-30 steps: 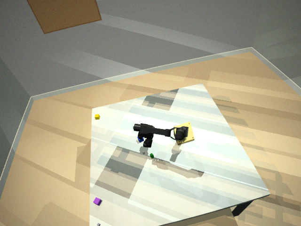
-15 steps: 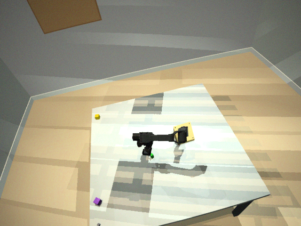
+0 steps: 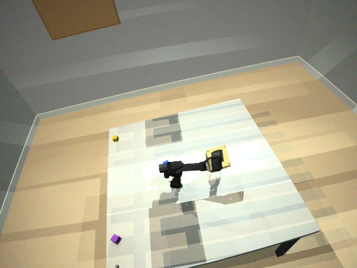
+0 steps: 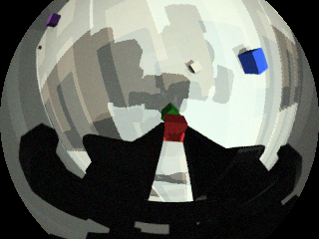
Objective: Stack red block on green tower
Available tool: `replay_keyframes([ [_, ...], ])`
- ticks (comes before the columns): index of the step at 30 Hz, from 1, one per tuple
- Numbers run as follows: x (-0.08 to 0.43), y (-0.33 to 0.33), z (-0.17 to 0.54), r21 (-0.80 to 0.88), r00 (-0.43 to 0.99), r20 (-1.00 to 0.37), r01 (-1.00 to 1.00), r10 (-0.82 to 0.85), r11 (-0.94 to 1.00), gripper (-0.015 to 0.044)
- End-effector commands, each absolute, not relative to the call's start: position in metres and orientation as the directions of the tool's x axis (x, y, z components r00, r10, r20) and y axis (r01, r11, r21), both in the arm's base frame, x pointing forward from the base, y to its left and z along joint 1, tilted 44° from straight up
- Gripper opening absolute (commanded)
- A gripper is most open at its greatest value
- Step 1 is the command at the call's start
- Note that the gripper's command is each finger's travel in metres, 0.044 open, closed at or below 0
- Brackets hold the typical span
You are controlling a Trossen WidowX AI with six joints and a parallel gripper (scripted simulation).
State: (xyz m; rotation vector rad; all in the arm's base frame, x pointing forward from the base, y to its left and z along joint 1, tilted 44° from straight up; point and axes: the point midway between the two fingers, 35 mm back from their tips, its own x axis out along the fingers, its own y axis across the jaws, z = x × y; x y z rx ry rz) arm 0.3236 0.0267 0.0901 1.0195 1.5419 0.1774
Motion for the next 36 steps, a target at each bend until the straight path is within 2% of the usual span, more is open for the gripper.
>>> replay_keyframes([
  [1,0.324,0.037,0.0801,0.631,0.103,-0.725,0.496,0.681,0.597,0.0],
  [30,0.3239,0.0387,0.0785,0.631,0.103,-0.725,0.496,0.681,0.597,0.0],
  [36,0.3239,0.0413,0.075,0.628,0.1,-0.728,0.496,0.678,0.6,0.0157],
])
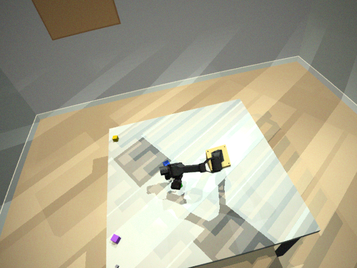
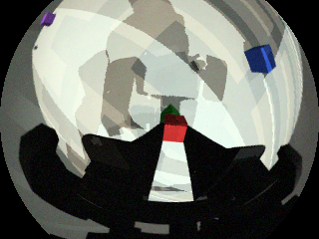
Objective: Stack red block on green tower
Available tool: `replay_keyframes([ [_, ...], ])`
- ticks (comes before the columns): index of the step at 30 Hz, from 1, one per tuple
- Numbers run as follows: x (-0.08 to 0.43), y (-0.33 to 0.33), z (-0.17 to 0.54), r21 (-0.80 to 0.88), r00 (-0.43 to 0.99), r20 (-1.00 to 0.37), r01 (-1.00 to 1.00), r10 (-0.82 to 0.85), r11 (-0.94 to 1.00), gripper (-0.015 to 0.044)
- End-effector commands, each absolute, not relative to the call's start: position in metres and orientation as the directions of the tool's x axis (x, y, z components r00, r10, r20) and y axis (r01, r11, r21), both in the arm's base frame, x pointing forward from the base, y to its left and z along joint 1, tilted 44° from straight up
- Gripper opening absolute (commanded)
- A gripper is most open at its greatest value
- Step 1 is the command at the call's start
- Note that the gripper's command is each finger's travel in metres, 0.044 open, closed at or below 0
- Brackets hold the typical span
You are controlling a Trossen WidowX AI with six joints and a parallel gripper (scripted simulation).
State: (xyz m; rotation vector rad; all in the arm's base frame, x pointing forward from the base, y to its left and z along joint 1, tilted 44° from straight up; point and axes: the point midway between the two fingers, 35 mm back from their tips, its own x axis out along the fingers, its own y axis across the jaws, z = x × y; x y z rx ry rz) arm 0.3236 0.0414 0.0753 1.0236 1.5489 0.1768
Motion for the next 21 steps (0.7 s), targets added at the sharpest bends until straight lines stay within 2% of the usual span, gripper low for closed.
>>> replay_keyframes([
  [1,0.3239,0.0413,0.075,0.628,0.1,-0.728,0.496,0.678,0.6,0.0184],
  [11,0.3239,0.0413,0.075,0.628,0.1,-0.728,0.496,0.678,0.6,0.044],
  [21,0.3239,0.0413,0.075,0.628,0.1,-0.728,0.496,0.678,0.6,0.044],
])
